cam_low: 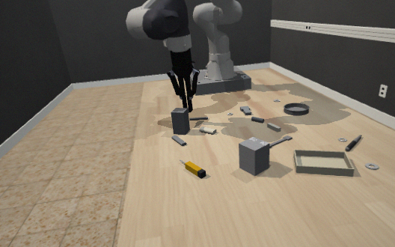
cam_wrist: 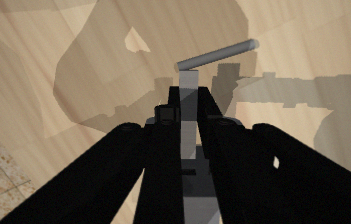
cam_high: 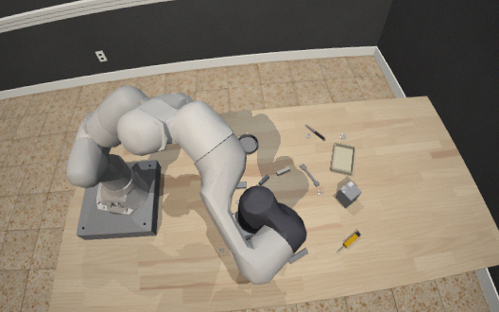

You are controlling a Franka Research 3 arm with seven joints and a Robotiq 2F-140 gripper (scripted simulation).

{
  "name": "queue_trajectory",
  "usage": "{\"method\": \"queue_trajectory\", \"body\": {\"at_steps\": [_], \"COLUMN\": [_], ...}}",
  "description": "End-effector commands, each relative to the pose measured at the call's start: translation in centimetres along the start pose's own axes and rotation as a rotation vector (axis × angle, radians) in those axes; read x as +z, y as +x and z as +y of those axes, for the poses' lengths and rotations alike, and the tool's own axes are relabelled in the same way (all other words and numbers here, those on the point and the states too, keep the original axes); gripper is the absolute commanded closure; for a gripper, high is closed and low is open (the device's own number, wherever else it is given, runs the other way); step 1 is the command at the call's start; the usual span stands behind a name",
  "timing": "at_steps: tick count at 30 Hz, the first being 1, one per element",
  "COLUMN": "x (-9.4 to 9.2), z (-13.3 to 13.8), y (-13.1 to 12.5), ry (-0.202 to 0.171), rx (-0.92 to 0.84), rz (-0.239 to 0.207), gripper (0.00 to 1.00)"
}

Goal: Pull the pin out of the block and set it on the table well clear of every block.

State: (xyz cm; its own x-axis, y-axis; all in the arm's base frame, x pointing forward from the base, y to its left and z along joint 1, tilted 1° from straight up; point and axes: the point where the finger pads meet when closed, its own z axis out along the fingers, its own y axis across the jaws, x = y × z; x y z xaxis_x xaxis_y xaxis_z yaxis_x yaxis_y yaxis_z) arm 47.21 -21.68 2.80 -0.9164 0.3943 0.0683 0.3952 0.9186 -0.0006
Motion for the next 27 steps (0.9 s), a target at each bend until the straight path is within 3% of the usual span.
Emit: {"method": "queue_trajectory", "body": {"at_steps": [1,27], "x": [-0.10,-0.07], "z": [-0.03,-0.04], "y": [0.09,0.31], "ry": [0.002,0.003], "rx": [-0.010,-0.012], "rz": [-0.004,-0.005], "gripper": [0.90,0.90]}}
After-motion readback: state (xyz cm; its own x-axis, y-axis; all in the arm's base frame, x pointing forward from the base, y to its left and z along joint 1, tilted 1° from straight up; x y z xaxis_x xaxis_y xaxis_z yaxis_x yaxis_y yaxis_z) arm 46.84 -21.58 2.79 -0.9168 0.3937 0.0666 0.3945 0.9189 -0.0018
